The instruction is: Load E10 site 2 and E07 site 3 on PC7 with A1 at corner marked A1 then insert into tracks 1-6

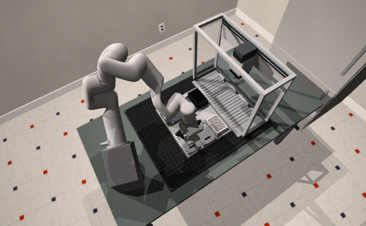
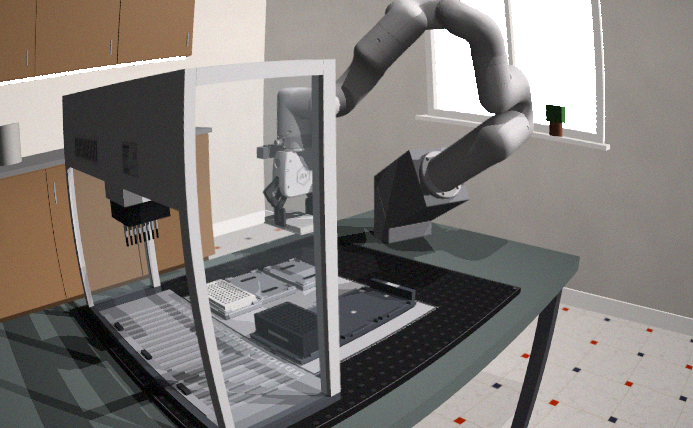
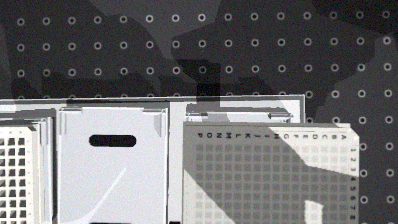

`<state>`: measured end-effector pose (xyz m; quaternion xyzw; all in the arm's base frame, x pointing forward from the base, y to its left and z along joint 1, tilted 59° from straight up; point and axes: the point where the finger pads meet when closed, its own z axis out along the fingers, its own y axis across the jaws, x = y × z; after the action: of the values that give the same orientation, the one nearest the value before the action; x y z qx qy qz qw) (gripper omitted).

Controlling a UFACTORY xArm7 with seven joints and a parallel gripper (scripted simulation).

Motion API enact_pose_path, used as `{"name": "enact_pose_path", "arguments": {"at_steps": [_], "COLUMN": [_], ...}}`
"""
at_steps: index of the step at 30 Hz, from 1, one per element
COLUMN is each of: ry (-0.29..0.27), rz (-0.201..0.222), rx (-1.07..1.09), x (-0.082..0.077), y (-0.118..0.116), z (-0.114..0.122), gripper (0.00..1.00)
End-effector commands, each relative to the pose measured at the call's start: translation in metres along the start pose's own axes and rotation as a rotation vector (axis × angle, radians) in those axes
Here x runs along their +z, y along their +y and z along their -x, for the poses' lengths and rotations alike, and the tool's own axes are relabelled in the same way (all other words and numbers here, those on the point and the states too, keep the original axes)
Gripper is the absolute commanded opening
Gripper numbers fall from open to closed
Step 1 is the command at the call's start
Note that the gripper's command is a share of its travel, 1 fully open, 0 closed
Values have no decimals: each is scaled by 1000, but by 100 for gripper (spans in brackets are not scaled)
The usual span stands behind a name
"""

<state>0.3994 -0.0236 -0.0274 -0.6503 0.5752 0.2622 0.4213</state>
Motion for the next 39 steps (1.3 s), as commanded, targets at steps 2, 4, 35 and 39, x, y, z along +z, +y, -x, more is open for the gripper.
{"name": "enact_pose_path", "arguments": {"at_steps": [2,4,35,39], "ry": [3,3,2,2], "rz": [-3,-3,-3,-3], "rx": [0,-33,-40,-40], "x": [-2,-2,-1,-1], "y": [-1,-3,-63,-71], "z": [-1,3,125,143], "gripper": [0,0,0,0]}}
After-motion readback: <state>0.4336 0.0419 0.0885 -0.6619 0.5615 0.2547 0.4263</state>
